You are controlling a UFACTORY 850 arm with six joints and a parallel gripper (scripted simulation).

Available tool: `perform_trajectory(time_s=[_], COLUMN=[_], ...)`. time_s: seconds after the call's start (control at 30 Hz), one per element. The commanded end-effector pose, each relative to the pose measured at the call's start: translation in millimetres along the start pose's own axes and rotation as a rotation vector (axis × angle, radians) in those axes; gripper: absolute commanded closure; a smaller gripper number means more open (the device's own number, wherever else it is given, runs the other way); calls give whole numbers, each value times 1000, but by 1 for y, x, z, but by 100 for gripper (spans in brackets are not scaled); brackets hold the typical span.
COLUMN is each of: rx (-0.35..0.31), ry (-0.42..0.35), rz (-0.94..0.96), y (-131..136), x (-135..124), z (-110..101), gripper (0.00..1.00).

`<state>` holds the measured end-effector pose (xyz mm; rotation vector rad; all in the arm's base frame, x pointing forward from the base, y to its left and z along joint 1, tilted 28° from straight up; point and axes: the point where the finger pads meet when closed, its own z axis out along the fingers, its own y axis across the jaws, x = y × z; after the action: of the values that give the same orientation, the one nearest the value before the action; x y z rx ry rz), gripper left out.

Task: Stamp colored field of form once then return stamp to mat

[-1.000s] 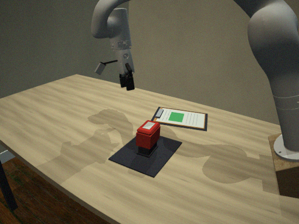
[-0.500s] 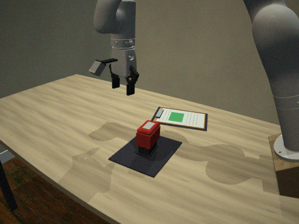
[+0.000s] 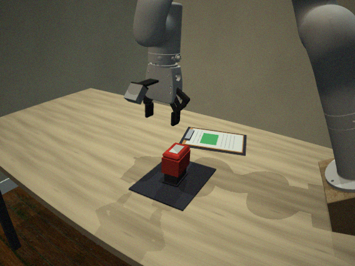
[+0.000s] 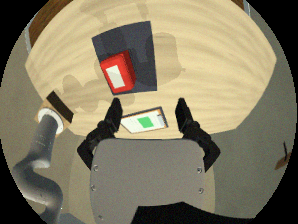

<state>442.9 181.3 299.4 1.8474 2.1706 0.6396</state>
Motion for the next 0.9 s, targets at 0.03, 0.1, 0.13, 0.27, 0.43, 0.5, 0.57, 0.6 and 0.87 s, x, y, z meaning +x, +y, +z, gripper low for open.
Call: perform_trajectory(time_s=[0.03,0.1,0.13,0.27,0.43,0.5,0.57,0.6,0.87], rx=[-1,1,2,6,9,10,10,10,11], ry=[-7,-5,-4,1,5,6,6,6,7], rz=[-65,-81,-95,-130,-158,-165,-165,-168,-171], y=[-25,-31,-36,-50,-60,-63,-63,-64,-65], x=[7,8,9,12,13,14,14,14,14], z=[1,2,3,4,5,5,5,5,5], gripper=[0,0,0,0,0,0,0,0,0])
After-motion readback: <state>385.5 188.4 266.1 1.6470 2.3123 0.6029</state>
